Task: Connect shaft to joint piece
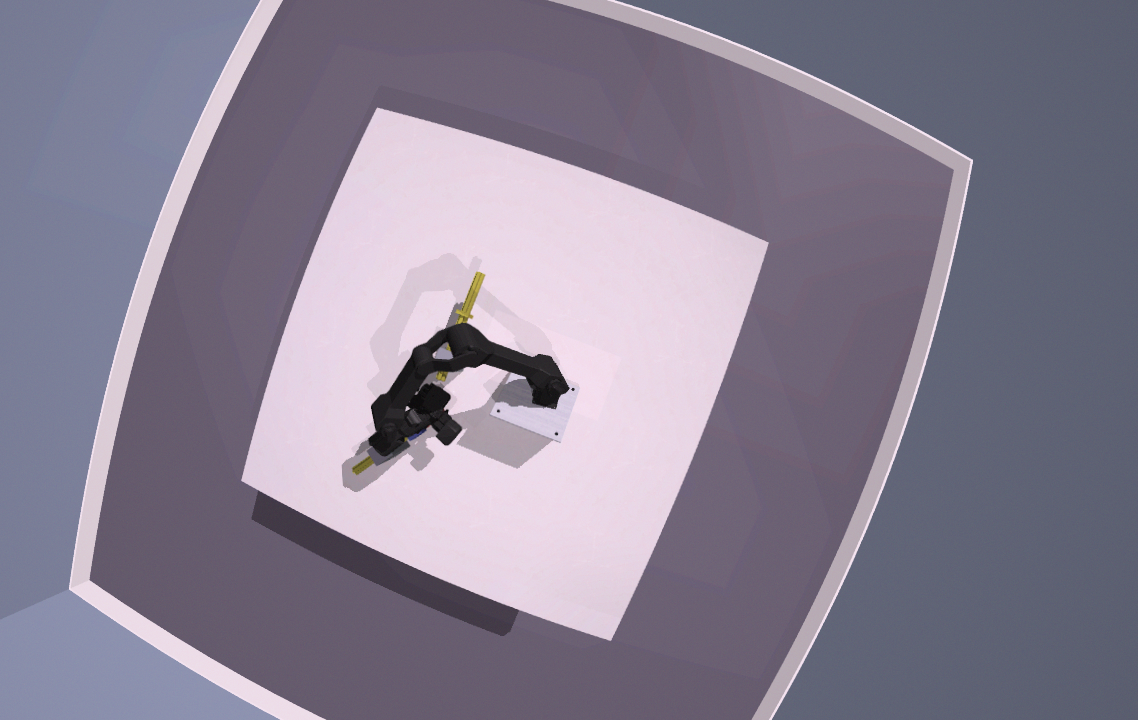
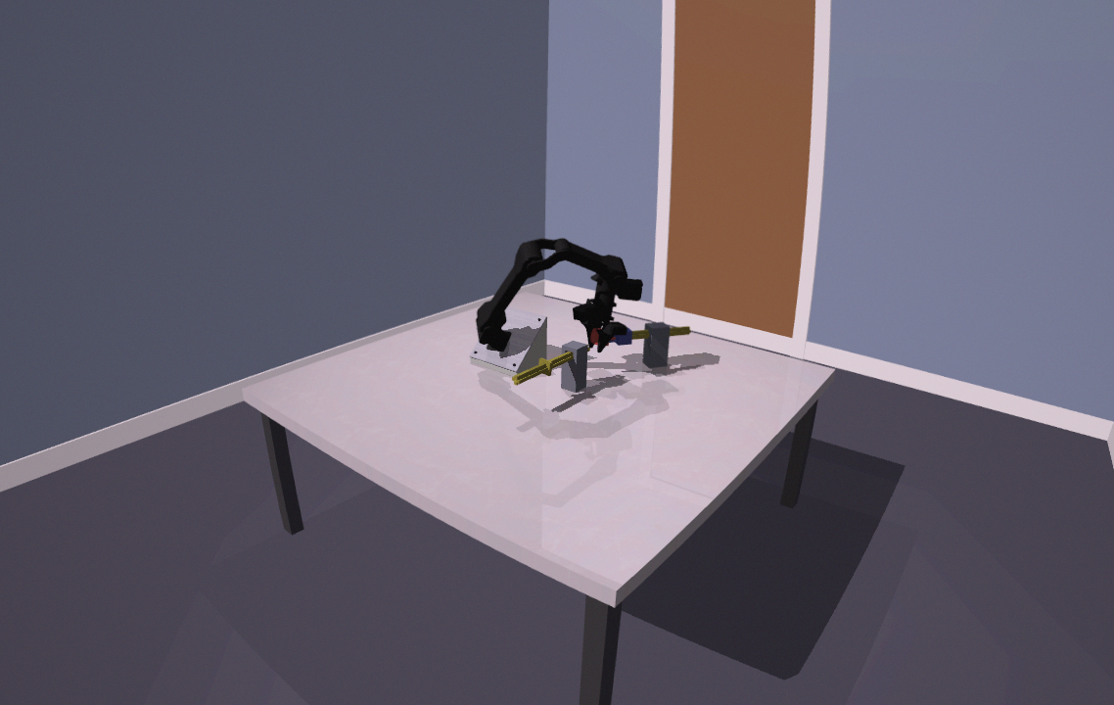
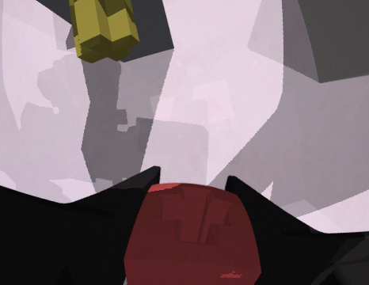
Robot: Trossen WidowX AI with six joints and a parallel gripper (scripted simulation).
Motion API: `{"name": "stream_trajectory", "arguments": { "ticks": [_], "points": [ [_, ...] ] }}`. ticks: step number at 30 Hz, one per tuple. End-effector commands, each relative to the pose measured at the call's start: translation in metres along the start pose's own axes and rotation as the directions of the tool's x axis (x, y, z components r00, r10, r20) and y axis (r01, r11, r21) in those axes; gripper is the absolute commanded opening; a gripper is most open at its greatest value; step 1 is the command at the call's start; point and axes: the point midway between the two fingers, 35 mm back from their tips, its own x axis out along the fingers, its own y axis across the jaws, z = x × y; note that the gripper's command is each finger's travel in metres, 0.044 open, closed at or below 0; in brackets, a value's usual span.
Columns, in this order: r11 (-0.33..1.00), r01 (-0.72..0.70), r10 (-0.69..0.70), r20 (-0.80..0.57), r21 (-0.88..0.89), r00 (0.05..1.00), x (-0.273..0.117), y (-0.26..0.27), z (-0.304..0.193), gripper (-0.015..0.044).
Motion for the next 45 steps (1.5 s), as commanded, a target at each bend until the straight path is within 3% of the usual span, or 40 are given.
{"name": "stream_trajectory", "arguments": {
  "ticks": [1, 3, 9, 16, 37, 45],
  "points": [
    [1.0, 0.0, 0.0, 0.0, 0.0, 1.0, 0.0, 0.0, 0.0, 0.0147],
    [1.0, 0.0, 0.0, 0.0, 0.0, 1.0, 0.0, 0.0, 0.0, 0.0147],
    [1.0, 0.0, 0.0, 0.0, 0.0, 1.0, 0.0, 0.0, 0.0, 0.0],
    [1.0, -0.003, 0.003, -0.011, -0.022, 1.0, 0.001, 0.001, 0.0, 0.0],
    [0.943, -0.061, 0.004, -0.172, -0.327, 0.985, 0.008, 0.017, -0.004, 0.0],
    [0.938, -0.064, 0.003, -0.176, -0.34, 0.984, 0.008, 0.017, -0.005, 0.0]
  ]
}}
